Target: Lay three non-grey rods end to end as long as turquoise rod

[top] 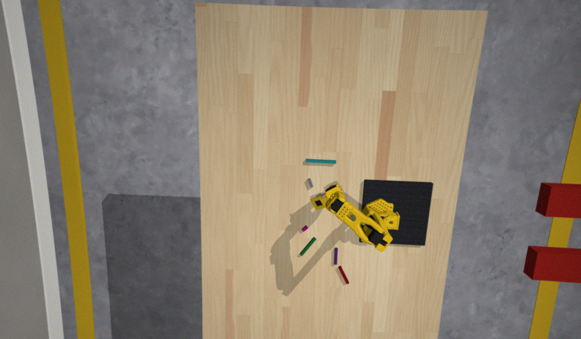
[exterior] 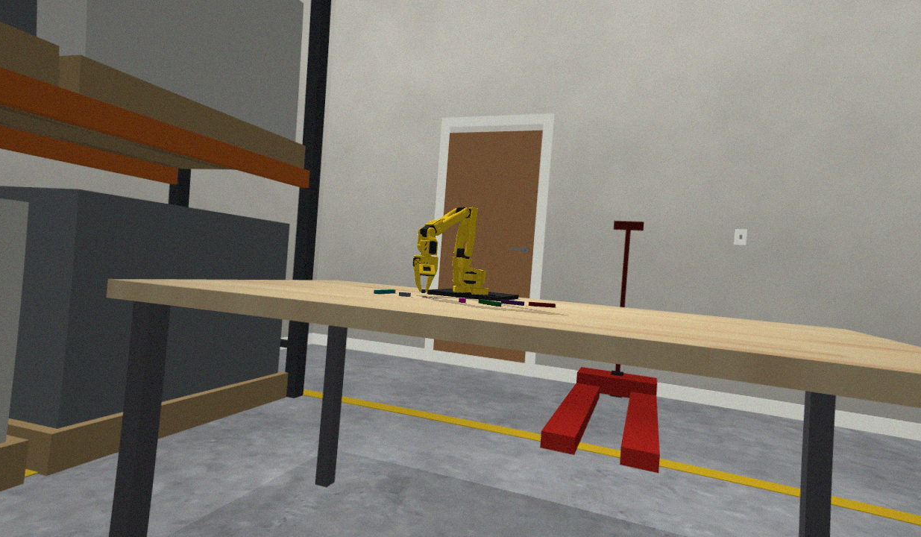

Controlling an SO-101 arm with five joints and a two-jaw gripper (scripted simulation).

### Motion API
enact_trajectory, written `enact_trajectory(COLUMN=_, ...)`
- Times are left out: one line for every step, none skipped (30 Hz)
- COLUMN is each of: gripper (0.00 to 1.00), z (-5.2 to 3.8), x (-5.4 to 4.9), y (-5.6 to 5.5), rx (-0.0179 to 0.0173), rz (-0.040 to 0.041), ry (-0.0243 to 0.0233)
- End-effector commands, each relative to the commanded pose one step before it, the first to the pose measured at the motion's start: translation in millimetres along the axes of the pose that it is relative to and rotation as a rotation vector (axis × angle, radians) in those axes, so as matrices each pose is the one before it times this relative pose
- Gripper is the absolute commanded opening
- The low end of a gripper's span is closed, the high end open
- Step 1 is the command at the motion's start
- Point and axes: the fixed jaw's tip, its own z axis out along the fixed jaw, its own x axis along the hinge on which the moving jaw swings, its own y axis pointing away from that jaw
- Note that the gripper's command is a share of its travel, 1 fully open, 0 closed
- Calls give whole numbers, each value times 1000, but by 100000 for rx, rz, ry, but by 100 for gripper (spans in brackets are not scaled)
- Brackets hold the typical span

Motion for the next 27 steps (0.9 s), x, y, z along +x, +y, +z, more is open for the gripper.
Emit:
enact_trajectory(gripper=0, z=2702, x=530, y=2032, rx=-1365, rz=285, ry=583)
enact_trajectory(gripper=0, z=155, x=-3, y=-2, rx=0, rz=0, ry=0)
enact_trajectory(gripper=0, z=199, x=-4, y=-2, rx=0, rz=0, ry=0)
enact_trajectory(gripper=0, z=243, x=-5, y=-2, rx=0, rz=0, ry=0)
enact_trajectory(gripper=0, z=285, x=-5, y=-2, rx=0, rz=0, ry=0)
enact_trajectory(gripper=0, z=324, x=-6, y=-2, rx=0, rz=0, ry=0)
enact_trajectory(gripper=0, z=357, x=-6, y=-1, rx=0, rz=0, ry=0)
enact_trajectory(gripper=0, z=386, x=-6, y=0, rx=0, rz=0, ry=0)
enact_trajectory(gripper=0, z=407, x=-6, y=1, rx=0, rz=0, ry=0)
enact_trajectory(gripper=0, z=0, x=0, y=0, rx=0, rz=0, ry=0)
enact_trajectory(gripper=0, z=0, x=0, y=0, rx=0, rz=0, ry=0)
enact_trajectory(gripper=0, z=422, x=-5, y=2, rx=0, rz=0, ry=0)
enact_trajectory(gripper=0, z=429, x=-5, y=4, rx=0, rz=0, ry=0)
enact_trajectory(gripper=0, z=429, x=-4, y=5, rx=0, rz=0, ry=0)
enact_trajectory(gripper=0, z=421, x=-3, y=6, rx=0, rz=0, ry=0)
enact_trajectory(gripper=0, z=406, x=-3, y=7, rx=0, rz=0, ry=0)
enact_trajectory(gripper=0, z=384, x=-2, y=8, rx=0, rz=0, ry=0)
enact_trajectory(gripper=0, z=355, x=-1, y=8, rx=0, rz=0, ry=0)
enact_trajectory(gripper=0, z=321, x=-1, y=8, rx=0, rz=0, ry=0)
enact_trajectory(gripper=0, z=283, x=0, y=8, rx=0, rz=0, ry=0)
enact_trajectory(gripper=0, z=241, x=0, y=7, rx=0, rz=0, ry=0)
enact_trajectory(gripper=0, z=197, x=0, y=6, rx=0, rz=0, ry=0)
enact_trajectory(gripper=0, z=154, x=0, y=5, rx=0, rz=0, ry=0)
enact_trajectory(gripper=0, z=111, x=0, y=4, rx=0, rz=0, ry=0)
enact_trajectory(gripper=0, z=73, x=0, y=2, rx=0, rz=0, ry=0)
enact_trajectory(gripper=0, z=40, x=0, y=1, rx=0, rz=0, ry=0)
enact_trajectory(gripper=0, z=0, x=0, y=0, rx=0, rz=0, ry=0)
